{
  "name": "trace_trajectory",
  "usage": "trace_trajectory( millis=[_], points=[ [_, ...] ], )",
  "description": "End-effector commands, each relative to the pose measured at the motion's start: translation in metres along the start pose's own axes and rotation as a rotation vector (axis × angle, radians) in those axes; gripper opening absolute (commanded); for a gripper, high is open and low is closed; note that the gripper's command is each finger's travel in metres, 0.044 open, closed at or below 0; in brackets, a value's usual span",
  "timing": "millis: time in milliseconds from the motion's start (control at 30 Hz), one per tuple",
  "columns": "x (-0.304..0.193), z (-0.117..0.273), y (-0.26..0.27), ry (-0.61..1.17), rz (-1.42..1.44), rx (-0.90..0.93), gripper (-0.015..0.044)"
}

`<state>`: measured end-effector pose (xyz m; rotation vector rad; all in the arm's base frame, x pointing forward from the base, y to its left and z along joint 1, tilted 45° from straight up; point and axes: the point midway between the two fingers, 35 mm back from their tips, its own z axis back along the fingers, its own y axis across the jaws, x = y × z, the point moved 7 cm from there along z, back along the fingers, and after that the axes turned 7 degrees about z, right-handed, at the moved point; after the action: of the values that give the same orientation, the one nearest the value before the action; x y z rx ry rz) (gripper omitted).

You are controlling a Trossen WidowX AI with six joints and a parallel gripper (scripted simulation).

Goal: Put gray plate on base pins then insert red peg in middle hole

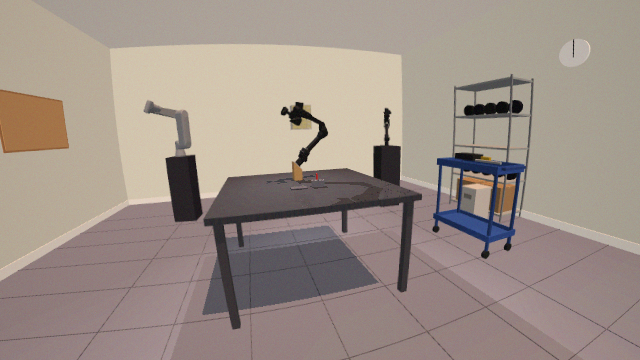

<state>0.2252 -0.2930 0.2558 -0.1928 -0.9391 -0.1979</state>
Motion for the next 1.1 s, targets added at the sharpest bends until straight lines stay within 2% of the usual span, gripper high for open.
trace_trajectory(
  millis=[0, 167, 367, 733, 967, 1067],
  points=[
    [0.004, -0.025, 0.034, 0.044, 0.137, 0.152, 0.044],
    [0.003, -0.06, 0.102, 0.109, 0.378, 0.432, 0.044],
    [-0.006, -0.083, 0.19, 0.143, 0.674, 0.789, 0.044],
    [-0.045, -0.07, 0.348, 0.091, 1.153, 1.486, 0.044],
    [-0.05, -0.068, 0.359, 0.085, 1.176, 1.527, 0.044],
    [-0.074, -0.077, 0.387, 0.084, 1.176, 1.527, 0.044]
  ],
)
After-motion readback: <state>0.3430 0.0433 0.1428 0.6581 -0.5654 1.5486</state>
